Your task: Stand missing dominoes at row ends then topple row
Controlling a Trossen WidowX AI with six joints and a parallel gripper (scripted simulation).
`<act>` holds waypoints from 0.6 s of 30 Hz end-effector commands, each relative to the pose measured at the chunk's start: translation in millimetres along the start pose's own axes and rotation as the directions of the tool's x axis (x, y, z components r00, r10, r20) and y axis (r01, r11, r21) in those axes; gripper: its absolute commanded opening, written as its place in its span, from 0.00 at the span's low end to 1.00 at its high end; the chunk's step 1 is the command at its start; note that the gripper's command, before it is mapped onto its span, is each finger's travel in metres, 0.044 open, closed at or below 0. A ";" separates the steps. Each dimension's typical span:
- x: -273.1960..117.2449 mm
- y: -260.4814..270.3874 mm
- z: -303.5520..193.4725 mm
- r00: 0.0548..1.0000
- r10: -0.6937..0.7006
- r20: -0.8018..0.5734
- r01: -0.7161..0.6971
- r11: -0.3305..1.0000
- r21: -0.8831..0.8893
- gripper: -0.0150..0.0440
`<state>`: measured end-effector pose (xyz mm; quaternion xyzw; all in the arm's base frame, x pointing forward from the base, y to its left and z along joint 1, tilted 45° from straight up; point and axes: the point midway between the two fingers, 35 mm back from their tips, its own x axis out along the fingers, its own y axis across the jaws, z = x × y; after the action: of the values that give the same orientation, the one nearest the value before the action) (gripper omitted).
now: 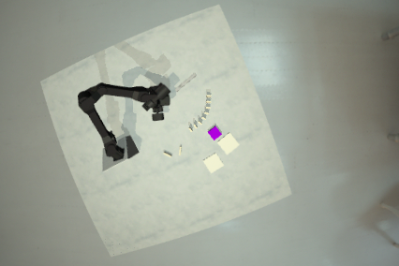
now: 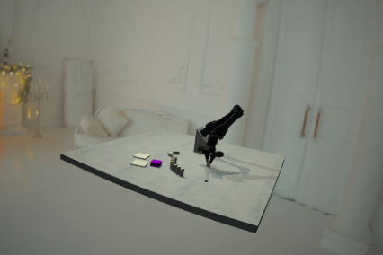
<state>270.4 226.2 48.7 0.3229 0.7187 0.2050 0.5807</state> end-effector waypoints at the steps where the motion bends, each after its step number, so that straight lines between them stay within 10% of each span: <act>1: -2.0 -0.7 1.1 1.000 -0.004 0.001 0.004 1.000 0.005 0.44; 10: -131.1 0.0 1.4 1.000 -0.007 0.002 0.007 1.000 0.000 0.44; 18: -135.1 -5.6 8.9 1.000 -0.009 0.004 0.009 1.000 -0.023 0.44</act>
<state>290.1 130.8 140.7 0.3203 0.7160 0.2028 0.5862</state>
